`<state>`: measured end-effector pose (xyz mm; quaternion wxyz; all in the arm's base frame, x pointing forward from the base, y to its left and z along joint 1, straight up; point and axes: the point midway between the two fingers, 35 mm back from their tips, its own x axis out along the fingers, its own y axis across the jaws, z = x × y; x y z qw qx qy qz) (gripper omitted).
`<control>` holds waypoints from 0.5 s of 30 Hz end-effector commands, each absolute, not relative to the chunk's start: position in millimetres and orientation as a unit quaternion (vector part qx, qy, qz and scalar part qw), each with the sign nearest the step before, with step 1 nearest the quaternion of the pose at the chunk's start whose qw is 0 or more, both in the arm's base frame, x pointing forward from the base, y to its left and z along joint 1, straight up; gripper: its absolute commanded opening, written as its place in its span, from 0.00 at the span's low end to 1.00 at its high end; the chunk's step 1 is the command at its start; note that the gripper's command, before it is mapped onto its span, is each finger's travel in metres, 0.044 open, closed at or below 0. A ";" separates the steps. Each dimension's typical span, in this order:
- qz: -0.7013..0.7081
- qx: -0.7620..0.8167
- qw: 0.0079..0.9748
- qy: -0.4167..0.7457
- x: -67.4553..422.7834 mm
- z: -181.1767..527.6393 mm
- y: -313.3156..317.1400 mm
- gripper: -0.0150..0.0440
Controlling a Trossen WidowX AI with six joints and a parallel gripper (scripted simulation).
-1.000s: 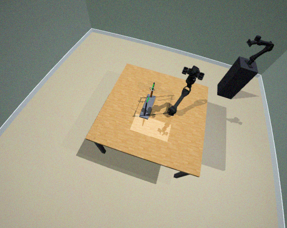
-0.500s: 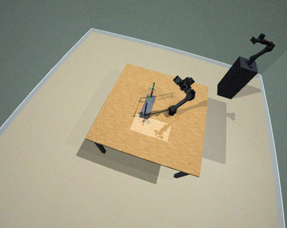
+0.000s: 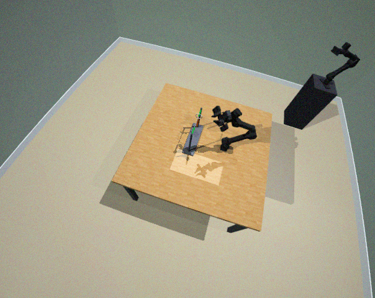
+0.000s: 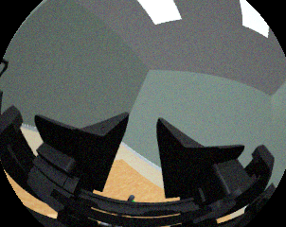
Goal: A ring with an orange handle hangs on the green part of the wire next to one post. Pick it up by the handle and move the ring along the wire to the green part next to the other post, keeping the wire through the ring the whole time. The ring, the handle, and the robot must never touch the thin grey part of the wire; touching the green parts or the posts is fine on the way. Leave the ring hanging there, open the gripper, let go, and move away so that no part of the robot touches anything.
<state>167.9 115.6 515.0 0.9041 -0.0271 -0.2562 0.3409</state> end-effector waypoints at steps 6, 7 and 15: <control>0.269 -0.089 0.945 -0.164 220.1 427.3 81.6 0.53; 0.262 -0.093 0.948 -0.153 224.5 417.5 76.5 0.53; 0.198 -0.110 0.971 -0.069 248.0 338.1 30.6 0.53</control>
